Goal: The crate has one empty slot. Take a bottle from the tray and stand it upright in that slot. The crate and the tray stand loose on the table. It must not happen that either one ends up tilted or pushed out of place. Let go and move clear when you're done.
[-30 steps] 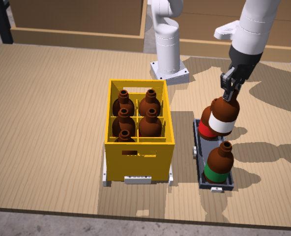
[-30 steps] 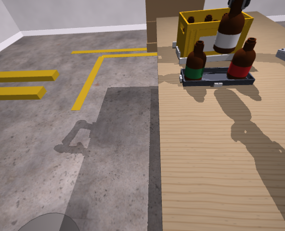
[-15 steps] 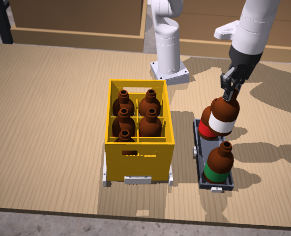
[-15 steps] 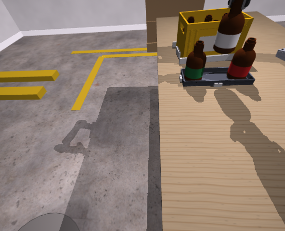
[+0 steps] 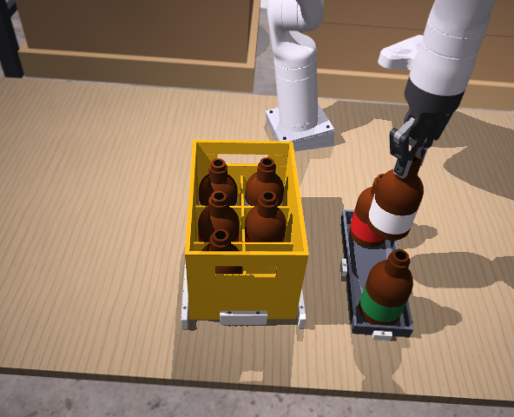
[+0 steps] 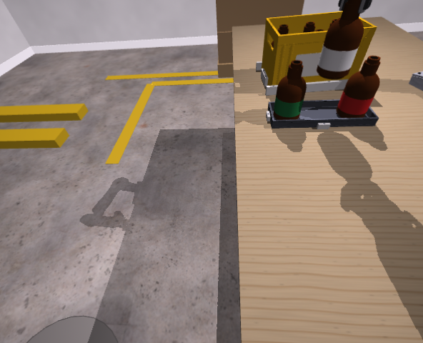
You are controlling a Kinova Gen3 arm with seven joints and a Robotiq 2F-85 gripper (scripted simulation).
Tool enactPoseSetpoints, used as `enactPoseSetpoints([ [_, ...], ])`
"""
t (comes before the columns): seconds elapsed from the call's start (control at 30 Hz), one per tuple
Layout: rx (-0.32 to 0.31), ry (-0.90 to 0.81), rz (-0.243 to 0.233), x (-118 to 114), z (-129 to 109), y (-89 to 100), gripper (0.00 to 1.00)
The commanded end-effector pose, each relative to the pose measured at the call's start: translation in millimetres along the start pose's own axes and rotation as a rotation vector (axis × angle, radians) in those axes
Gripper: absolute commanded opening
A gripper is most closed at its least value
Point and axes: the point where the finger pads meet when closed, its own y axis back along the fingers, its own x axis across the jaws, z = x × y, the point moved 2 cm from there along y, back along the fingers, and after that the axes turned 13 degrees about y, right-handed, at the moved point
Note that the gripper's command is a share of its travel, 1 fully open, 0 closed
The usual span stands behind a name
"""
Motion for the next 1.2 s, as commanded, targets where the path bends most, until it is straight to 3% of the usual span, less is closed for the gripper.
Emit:
enactPoseSetpoints([
  [0.0,-0.002,0.000,-0.002,0,0,2.3,0.00],
  [1.17,-0.002,0.000,-0.002,0,0,34.6,0.00],
])
